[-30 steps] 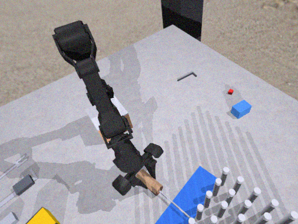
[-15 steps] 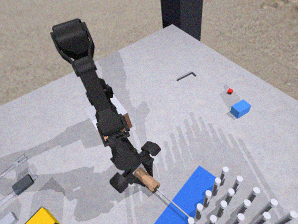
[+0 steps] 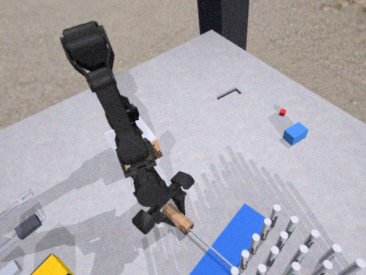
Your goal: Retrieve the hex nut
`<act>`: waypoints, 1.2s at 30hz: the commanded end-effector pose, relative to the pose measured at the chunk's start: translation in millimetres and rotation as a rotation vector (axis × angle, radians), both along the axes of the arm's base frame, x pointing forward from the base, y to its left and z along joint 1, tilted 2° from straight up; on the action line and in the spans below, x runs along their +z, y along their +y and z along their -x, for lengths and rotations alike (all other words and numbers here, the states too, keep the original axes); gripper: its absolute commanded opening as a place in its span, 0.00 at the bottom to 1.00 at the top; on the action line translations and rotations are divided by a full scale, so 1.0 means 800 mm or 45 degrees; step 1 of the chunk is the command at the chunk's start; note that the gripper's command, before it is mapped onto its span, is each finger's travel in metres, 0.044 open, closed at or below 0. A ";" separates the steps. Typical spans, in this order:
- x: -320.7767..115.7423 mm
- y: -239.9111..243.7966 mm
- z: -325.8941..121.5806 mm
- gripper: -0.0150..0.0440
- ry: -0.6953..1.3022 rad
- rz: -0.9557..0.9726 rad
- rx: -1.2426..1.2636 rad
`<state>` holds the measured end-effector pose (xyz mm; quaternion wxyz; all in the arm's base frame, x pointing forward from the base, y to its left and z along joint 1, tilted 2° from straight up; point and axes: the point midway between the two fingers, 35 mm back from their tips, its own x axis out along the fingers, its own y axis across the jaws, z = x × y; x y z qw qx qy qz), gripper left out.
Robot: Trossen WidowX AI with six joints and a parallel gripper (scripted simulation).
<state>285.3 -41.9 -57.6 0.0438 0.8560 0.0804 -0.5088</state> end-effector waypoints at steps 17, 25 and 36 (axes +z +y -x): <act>0.001 -0.002 0.020 0.25 0.001 -0.002 0.005; 0.001 -0.003 0.027 0.25 0.002 -0.002 0.005; 0.001 -0.005 0.037 0.25 0.003 -0.001 0.005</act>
